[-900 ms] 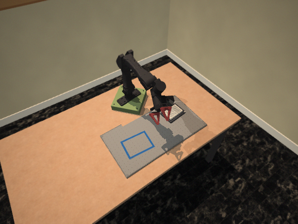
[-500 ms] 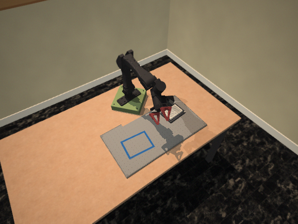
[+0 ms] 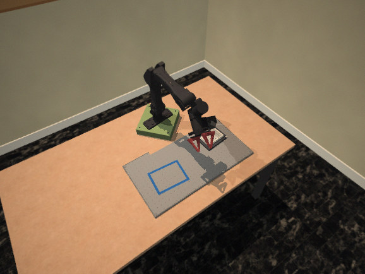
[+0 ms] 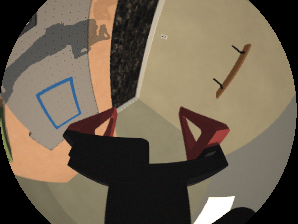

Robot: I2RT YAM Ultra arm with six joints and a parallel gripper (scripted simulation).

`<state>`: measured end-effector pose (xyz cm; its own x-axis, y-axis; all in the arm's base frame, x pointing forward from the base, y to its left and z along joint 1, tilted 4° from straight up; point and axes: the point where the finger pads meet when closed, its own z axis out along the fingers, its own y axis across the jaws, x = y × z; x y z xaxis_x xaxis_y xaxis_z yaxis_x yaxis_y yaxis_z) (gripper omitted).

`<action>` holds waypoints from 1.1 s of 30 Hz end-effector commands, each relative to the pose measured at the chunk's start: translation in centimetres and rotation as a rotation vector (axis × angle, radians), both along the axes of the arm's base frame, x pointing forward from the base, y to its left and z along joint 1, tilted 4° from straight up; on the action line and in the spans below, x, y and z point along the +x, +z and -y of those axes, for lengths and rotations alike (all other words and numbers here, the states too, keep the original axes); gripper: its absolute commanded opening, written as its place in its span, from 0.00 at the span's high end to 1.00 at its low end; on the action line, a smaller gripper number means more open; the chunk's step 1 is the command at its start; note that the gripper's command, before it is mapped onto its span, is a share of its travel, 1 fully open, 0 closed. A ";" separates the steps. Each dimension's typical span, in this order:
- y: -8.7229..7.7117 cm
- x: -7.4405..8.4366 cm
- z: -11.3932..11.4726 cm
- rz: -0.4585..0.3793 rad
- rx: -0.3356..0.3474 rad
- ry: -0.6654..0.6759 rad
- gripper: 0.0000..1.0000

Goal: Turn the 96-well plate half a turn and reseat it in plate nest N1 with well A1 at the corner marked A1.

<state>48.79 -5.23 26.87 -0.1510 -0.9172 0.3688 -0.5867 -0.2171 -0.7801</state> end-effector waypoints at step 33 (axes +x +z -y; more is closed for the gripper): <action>-9.3 -2.5 -11.3 -0.345 0.275 0.086 0.00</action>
